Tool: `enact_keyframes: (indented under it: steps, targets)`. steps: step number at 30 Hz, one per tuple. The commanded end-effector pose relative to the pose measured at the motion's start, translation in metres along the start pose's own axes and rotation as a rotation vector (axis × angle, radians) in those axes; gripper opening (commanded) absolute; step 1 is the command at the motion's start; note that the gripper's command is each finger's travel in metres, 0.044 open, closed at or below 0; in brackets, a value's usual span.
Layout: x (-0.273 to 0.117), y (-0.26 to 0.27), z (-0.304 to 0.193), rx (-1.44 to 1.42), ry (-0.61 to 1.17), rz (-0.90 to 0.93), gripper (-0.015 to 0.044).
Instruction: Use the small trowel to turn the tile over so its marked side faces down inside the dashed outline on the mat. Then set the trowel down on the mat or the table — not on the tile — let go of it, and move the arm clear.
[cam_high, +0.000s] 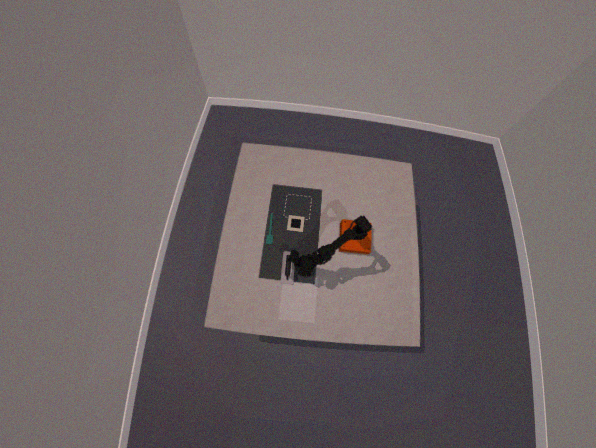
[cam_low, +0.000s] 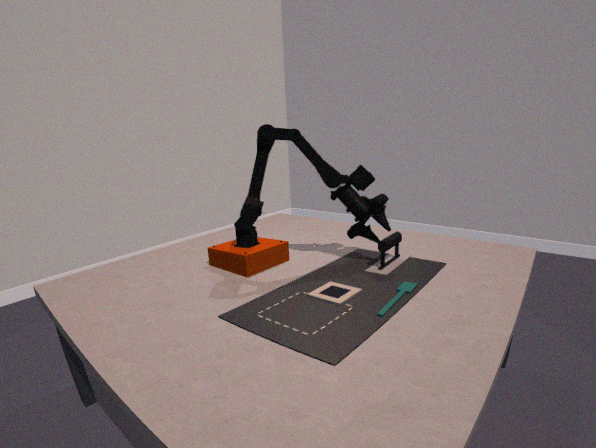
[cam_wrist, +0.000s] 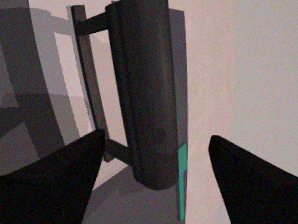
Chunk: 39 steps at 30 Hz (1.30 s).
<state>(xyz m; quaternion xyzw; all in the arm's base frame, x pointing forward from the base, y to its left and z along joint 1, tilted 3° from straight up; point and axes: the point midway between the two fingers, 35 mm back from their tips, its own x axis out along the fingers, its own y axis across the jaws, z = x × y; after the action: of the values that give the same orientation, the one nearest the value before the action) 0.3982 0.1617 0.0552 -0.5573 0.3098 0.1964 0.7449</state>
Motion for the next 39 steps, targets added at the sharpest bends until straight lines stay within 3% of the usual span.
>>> enact_keyframes:
  steps: [1, 39]
  targets:
    - [-0.003, 0.007, -0.007, -0.138, 0.004, -0.03, 0.03]
    - [0.042, 0.004, -0.006, -0.183, 0.004, -0.042, 0.03]
